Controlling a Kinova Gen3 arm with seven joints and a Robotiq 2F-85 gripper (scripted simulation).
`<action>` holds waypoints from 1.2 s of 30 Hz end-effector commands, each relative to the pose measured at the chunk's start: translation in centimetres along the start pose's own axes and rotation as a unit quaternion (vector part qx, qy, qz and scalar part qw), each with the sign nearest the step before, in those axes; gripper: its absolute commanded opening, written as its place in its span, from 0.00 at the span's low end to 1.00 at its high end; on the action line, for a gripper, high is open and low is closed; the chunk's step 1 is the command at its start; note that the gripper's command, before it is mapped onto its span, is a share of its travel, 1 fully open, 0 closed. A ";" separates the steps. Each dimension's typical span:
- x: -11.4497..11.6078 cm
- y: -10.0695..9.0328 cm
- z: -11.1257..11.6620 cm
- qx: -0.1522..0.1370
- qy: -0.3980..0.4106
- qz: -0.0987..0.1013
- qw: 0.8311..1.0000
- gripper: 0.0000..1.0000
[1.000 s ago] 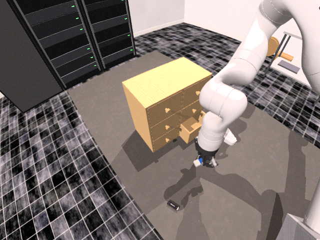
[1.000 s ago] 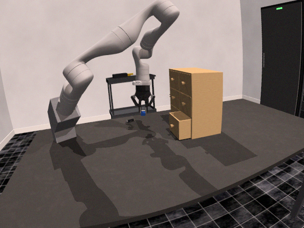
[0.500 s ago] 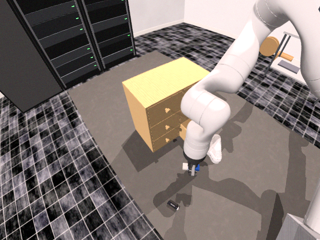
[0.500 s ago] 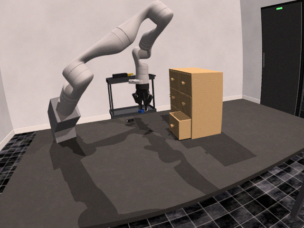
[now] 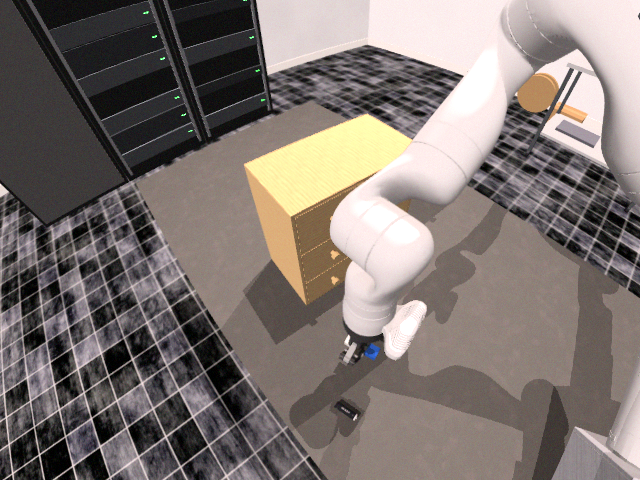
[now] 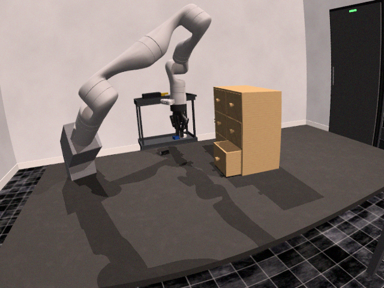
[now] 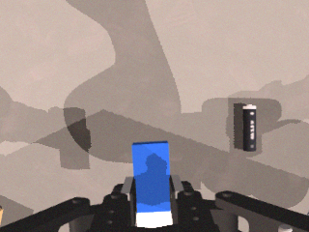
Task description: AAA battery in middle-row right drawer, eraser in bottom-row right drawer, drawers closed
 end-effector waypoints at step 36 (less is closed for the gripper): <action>4.2 -0.3 -2.2 -0.017 0.184 -0.003 0.983 0.19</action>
Point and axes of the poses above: the point where the finger pads meet when closed, its own y axis out along the fingers, its own x axis across the jaws, z = x × y, the point moved 9 cm from there along -y, back along the fingers, and after that the axes turned 9 degrees about -y, right-handed, at the moved point
